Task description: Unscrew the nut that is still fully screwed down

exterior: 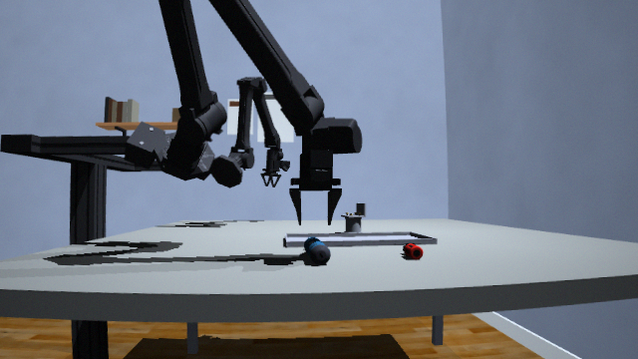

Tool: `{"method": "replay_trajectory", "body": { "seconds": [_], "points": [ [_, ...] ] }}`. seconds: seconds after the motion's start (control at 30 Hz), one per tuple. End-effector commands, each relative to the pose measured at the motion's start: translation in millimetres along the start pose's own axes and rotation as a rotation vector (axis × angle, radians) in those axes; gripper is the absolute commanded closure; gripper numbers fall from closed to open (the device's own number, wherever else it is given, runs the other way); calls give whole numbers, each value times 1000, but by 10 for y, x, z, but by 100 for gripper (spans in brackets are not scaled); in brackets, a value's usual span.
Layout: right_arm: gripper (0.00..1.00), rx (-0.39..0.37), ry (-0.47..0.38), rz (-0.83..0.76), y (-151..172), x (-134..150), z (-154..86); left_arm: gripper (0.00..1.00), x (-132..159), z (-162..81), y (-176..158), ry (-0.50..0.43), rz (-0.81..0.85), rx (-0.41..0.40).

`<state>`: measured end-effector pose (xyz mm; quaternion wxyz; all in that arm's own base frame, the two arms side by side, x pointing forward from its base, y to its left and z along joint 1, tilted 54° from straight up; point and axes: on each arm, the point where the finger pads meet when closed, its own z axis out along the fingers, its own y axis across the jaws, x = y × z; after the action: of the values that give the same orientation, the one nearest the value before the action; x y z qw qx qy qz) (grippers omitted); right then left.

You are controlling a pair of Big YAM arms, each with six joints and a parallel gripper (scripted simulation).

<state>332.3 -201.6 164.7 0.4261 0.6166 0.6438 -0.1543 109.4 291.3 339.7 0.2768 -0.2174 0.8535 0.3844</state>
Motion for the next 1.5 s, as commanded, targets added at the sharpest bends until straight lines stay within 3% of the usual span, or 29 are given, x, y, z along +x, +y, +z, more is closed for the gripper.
{"method": "replay_trajectory", "body": {
  "seconds": [0.0,0.33,0.37,0.9,0.93,1.47],
  "points": [
    [35,-33,-33,65,106,-188,-65,0,-100,-84,84,-22,1,-19],
    [35,-35,-33,72,109,-186,-69,0,-100,-84,84,-22,1,-19],
    [35,-35,-33,63,111,-185,-70,7,-100,-84,84,-22,1,-19],
    [35,-35,-33,63,111,-184,-70,7,-100,-84,84,-22,1,-19],
    [35,-35,-33,63,111,-184,-70,14,-100,-84,84,-22,1,-19],
    [35,-35,-33,63,111,-184,-70,14,-100,-84,84,-22,1,-19]
  ]
}}
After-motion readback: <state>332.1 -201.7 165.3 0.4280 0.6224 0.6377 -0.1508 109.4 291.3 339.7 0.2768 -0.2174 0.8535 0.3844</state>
